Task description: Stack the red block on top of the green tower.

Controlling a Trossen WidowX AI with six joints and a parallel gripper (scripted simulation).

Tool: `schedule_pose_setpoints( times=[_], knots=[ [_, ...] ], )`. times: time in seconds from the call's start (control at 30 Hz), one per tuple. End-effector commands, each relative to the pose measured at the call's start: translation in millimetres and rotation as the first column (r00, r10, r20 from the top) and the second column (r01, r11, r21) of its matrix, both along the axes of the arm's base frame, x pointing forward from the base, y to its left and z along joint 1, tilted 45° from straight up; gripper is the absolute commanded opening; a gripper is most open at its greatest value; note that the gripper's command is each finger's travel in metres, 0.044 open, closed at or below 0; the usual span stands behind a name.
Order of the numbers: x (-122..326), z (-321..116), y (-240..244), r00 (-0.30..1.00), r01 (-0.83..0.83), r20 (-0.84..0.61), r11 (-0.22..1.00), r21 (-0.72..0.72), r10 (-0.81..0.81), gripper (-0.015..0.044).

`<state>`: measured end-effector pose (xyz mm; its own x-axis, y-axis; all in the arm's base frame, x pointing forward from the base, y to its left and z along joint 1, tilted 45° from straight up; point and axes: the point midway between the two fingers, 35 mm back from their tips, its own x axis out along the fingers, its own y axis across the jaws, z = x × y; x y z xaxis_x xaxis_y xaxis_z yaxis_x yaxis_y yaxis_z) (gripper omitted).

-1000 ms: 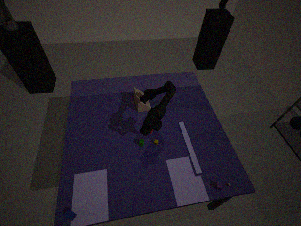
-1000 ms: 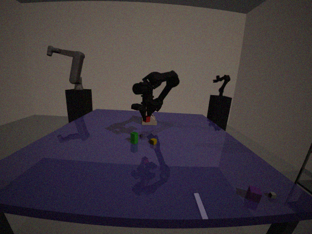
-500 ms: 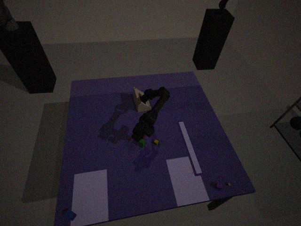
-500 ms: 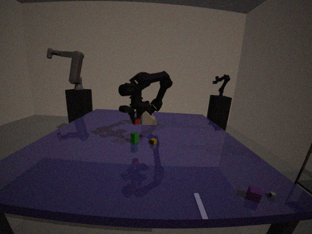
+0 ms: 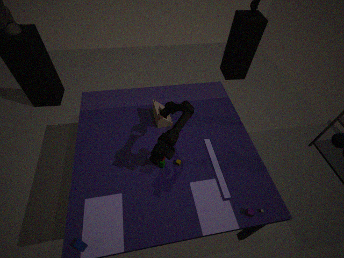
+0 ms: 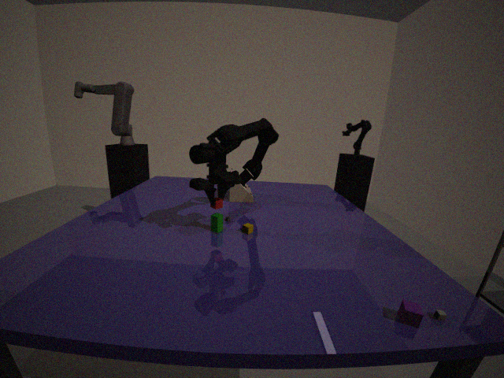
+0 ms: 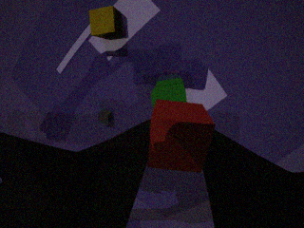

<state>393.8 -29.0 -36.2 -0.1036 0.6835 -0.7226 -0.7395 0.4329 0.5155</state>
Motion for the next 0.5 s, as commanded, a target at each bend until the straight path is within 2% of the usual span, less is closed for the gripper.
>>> schedule_pose_setpoints(
  times=[0.0,0.47],
  knots=[
    [-3,-8,8,1.000,0.002,-0.011,1.000,0.007,-0.002,0.0000],
    [-6,-22,22,1.000,0.002,-0.011,1.000,0.008,-0.002,0.0000]
  ],
)
